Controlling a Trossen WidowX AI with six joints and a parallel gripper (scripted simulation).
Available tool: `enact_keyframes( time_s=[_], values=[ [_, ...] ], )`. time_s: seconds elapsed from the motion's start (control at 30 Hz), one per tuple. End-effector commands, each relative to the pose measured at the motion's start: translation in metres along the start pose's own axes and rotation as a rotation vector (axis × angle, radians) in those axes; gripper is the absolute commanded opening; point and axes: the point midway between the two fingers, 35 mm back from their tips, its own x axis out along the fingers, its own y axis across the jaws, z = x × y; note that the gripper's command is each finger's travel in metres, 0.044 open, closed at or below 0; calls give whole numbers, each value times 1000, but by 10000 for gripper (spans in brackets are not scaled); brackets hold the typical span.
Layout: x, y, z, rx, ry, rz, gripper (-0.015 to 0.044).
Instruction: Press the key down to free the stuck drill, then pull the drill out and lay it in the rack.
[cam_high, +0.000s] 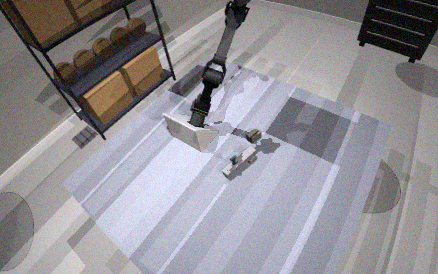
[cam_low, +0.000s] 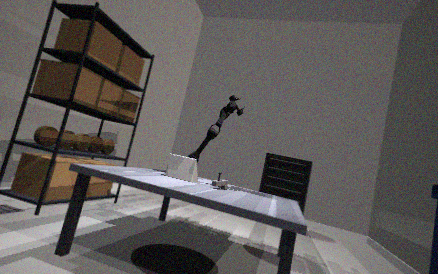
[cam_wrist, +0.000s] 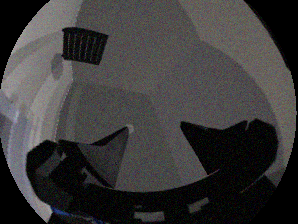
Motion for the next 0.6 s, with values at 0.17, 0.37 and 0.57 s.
enact_keyframes(
  time_s=[0.17, 0.37, 0.57],
  values=[
    [0, 0, 0, 0, 0, 0, 243],
    [-9, -18, 20, -3, -25, -38, 85],
    [-22, -36, 116, -94, -183, -83, 0]
  ],
)
